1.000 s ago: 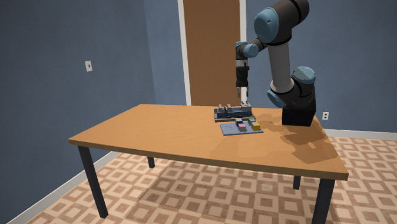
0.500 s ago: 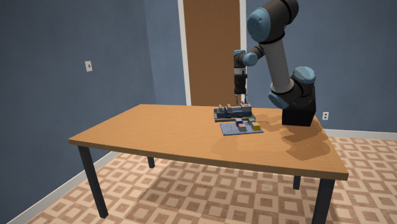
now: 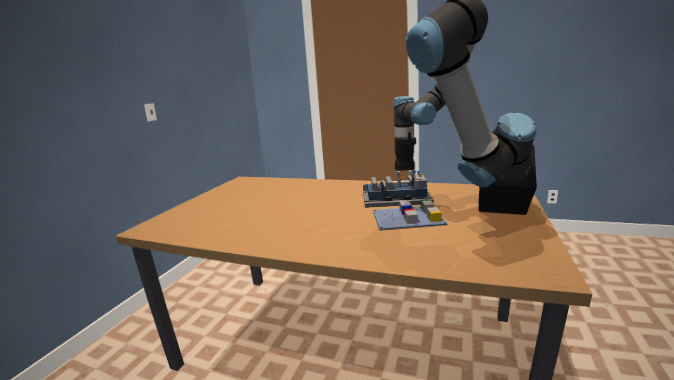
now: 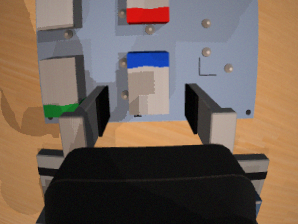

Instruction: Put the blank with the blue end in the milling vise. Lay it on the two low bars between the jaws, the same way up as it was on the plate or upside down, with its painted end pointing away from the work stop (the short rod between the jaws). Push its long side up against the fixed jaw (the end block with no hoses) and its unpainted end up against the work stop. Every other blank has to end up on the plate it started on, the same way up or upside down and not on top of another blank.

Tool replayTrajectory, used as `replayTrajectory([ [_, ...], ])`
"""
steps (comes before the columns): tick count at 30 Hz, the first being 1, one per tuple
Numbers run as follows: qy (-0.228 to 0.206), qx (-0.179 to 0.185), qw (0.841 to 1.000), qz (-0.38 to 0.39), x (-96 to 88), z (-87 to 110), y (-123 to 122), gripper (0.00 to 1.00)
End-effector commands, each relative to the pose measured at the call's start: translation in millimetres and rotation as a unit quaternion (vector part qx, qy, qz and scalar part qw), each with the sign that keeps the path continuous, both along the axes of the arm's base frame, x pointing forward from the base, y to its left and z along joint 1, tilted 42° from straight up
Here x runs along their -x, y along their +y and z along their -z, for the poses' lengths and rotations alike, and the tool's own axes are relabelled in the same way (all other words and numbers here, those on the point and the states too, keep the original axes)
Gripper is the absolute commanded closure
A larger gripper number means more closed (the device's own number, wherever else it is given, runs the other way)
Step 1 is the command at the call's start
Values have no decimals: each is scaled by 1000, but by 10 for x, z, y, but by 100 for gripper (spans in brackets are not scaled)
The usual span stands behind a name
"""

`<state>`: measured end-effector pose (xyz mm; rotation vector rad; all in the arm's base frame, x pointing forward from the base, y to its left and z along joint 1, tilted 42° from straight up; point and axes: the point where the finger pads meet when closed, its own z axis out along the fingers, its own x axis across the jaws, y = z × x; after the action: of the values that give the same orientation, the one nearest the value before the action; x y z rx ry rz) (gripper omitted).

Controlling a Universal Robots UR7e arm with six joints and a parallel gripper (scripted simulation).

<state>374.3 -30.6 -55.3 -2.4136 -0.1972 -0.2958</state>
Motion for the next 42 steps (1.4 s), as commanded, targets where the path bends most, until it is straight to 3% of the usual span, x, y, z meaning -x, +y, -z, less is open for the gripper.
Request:
replayTrajectory([
  [1,-1,2,1000,1,-112,185,71,0],
  [42,-1,2,1000,1,-51,67,4,0],
])
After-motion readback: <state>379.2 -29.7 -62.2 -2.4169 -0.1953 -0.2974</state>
